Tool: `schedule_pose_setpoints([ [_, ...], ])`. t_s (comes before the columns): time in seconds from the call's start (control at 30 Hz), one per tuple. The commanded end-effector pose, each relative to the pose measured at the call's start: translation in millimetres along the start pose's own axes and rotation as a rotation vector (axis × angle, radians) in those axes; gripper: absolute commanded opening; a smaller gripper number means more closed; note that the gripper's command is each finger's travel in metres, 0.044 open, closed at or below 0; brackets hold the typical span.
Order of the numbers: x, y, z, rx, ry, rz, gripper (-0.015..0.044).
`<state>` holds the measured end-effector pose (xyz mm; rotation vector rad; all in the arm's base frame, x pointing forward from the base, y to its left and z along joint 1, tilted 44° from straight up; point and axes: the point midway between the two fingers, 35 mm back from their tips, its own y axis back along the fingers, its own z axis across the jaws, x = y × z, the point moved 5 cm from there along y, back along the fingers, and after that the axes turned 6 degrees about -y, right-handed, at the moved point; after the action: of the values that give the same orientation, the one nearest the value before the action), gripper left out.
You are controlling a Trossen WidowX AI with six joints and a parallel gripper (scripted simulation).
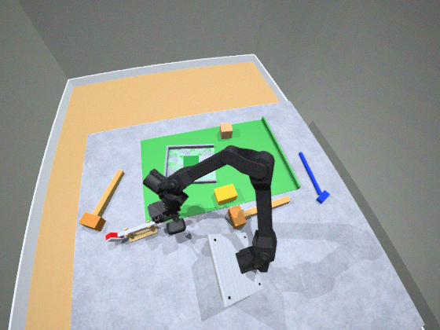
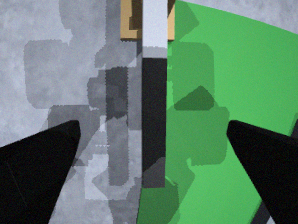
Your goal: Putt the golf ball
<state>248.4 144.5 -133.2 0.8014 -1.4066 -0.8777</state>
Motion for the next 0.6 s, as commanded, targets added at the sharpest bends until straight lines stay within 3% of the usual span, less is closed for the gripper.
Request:
schedule_pose_setpoints([
  [0.0,5.5,-17.6,0.2,-0.001,0.007,0.007,0.0440],
  [0.57,10.5,-35.0,-0.5,-0.001,0.007,0.008,0.0440],
])
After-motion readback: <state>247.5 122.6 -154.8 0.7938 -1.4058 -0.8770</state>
